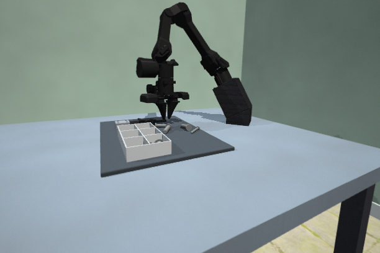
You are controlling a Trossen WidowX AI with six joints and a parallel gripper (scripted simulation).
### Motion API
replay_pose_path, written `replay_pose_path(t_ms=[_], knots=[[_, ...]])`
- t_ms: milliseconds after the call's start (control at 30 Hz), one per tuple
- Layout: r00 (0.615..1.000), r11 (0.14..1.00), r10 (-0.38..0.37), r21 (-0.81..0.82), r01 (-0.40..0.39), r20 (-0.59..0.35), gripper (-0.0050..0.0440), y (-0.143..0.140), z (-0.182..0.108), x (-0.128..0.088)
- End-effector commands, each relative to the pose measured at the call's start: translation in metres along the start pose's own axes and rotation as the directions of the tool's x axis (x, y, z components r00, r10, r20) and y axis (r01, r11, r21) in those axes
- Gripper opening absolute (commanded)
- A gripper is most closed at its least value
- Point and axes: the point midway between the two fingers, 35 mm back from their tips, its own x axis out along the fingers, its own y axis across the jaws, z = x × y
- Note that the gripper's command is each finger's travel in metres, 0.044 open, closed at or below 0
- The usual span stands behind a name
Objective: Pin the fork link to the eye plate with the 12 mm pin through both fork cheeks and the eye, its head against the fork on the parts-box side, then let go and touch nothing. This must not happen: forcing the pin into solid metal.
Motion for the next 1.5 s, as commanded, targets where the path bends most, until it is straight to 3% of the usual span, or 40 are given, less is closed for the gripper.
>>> replay_pose_path(t_ms=[0, 233, 300, 433, 700, 1467], knots=[[1.0, 0.979, -0.001, -0.206, 0.0, -0.002, 0.0095, 0.006, 0.002, 0.0], [1.0, 0.864, 0.001, -0.503, -0.001, -0.002, 0.0095, 0.013, 0.006, 0.0], [1.0, 0.864, 0.001, -0.503, -0.001, -0.002, 0.0095, 0.013, 0.006, 0.0], [1.0, 0.718, 0.002, -0.696, -0.002, -0.001, 0.0095, 0.018, 0.009, -0.001], [1.0, 0.44, 0.003, -0.898, -0.002, 0.0, 0.0095, 0.025, 0.013, -0.001], [1.0, 0.427, 0.002, -0.904, -0.002, -0.001, 0.0095, 0.026, 0.012, 0.012]])
